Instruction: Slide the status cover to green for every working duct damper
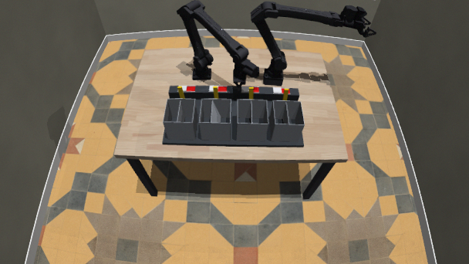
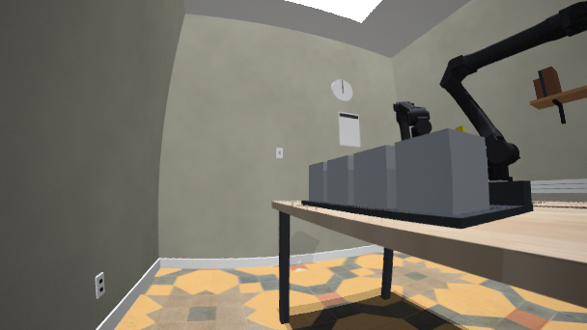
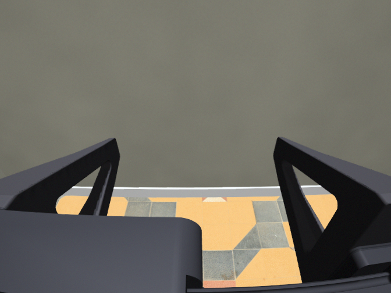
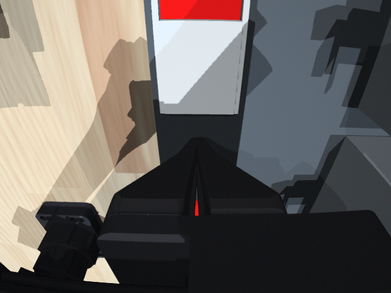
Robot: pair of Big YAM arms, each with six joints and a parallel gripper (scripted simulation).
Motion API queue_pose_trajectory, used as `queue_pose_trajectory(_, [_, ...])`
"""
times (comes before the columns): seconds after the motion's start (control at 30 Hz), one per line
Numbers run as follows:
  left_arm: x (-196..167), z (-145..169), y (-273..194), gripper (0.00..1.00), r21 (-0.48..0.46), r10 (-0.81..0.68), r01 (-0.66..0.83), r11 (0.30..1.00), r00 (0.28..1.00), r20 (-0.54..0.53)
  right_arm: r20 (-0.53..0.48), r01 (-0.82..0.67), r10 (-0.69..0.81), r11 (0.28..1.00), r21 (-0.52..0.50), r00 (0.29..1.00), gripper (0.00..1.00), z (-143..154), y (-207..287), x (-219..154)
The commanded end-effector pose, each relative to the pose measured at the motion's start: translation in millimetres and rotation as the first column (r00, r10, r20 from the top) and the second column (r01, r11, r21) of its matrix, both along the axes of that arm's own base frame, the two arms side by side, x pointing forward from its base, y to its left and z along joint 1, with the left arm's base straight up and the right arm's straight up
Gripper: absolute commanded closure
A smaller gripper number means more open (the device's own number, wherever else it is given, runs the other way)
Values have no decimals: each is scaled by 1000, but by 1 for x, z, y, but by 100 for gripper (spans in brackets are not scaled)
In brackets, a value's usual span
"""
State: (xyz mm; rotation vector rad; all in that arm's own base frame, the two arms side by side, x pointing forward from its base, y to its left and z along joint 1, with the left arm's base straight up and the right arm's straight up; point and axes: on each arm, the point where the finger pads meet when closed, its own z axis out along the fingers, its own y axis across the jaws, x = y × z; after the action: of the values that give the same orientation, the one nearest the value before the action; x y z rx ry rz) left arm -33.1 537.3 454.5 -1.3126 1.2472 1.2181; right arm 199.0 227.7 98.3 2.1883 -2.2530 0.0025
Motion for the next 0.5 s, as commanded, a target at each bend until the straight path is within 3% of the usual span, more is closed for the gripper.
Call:
queue_pose_trajectory(0.0, [4, 46, 7, 0, 84, -7, 7, 996, 1000, 5, 8, 18, -18, 1000, 12, 1000, 100, 1, 6, 8])
queue_pose_trajectory(0.47, [4, 46, 7, 0, 84, -7, 7, 996, 1000, 5, 0, 18, -18, 1000, 2, 1000, 100, -6, 2, 5])
